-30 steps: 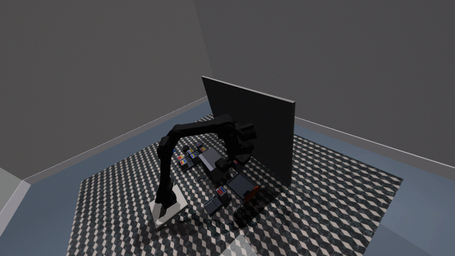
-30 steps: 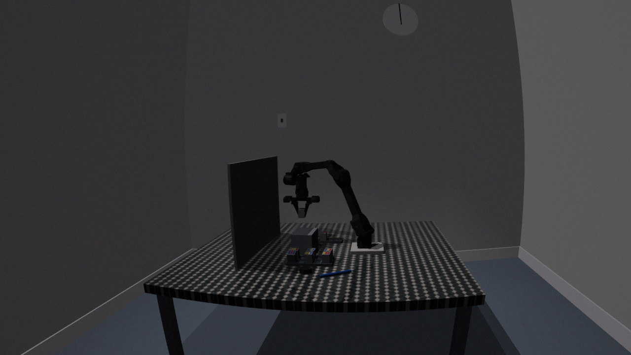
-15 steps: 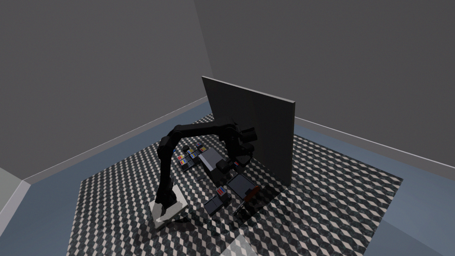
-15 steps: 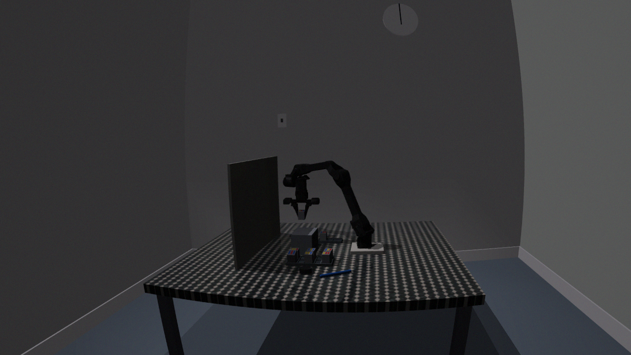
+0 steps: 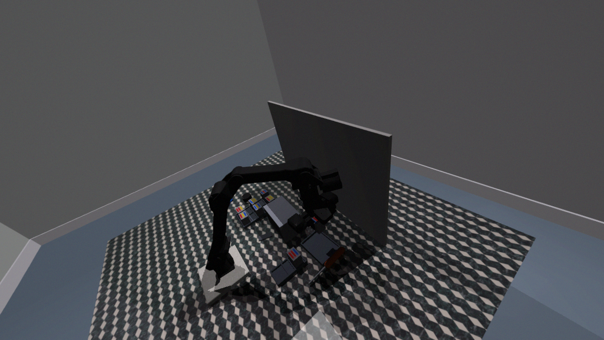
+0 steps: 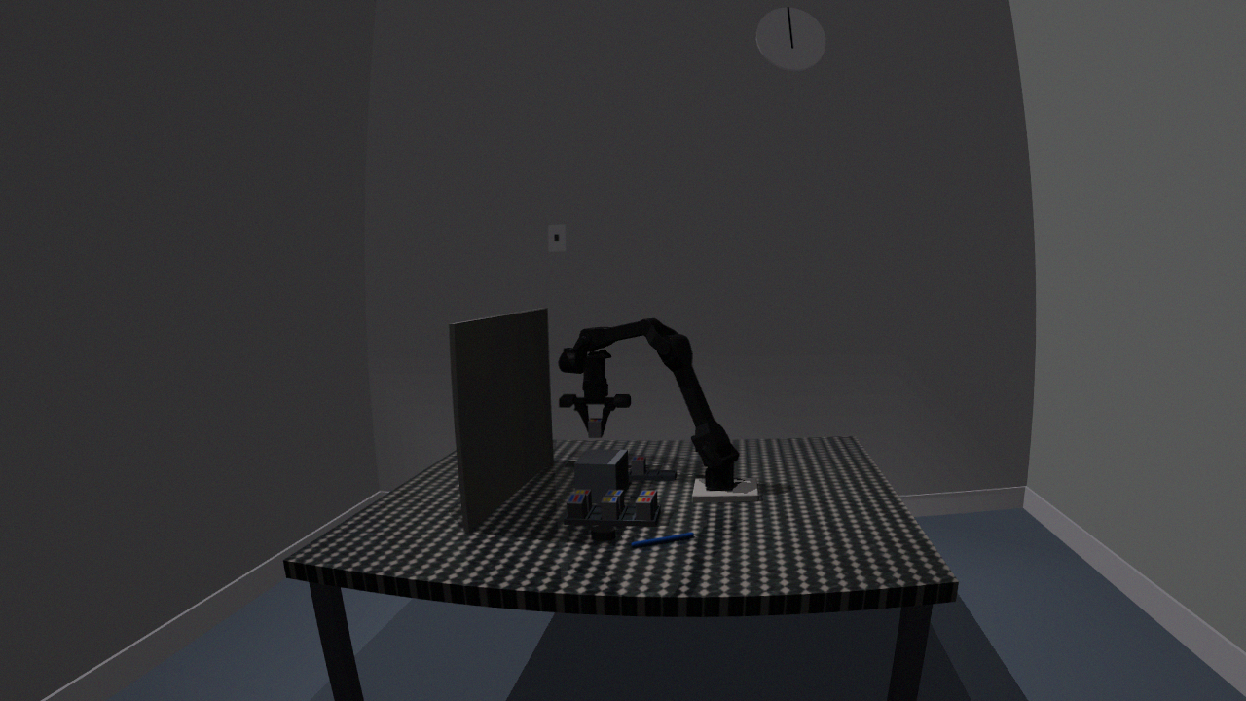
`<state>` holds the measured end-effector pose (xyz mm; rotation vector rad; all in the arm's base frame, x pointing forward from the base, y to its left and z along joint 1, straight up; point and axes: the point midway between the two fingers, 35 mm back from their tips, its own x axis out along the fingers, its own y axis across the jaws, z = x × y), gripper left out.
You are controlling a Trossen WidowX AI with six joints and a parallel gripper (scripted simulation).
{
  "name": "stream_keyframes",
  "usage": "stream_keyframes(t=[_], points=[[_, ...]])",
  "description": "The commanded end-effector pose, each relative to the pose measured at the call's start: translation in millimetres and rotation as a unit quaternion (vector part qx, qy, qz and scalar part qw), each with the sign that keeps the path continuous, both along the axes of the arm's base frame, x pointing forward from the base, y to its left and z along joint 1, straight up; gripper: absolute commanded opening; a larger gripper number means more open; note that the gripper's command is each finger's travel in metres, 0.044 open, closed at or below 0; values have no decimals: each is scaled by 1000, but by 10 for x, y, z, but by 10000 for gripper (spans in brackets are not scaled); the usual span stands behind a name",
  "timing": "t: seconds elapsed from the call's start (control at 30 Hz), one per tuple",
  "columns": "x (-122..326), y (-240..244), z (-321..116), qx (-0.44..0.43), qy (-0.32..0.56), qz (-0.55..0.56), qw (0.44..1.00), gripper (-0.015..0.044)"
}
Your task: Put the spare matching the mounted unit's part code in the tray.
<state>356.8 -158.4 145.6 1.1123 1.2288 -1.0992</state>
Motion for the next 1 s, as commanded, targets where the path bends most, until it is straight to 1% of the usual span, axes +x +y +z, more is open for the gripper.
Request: stream_keyframes(t=[0.0, 0.97], points=[[-5, 4, -44, 2, 2, -3, 1000, 0], [8, -3, -243, 3, 3, -3, 1000, 0]])
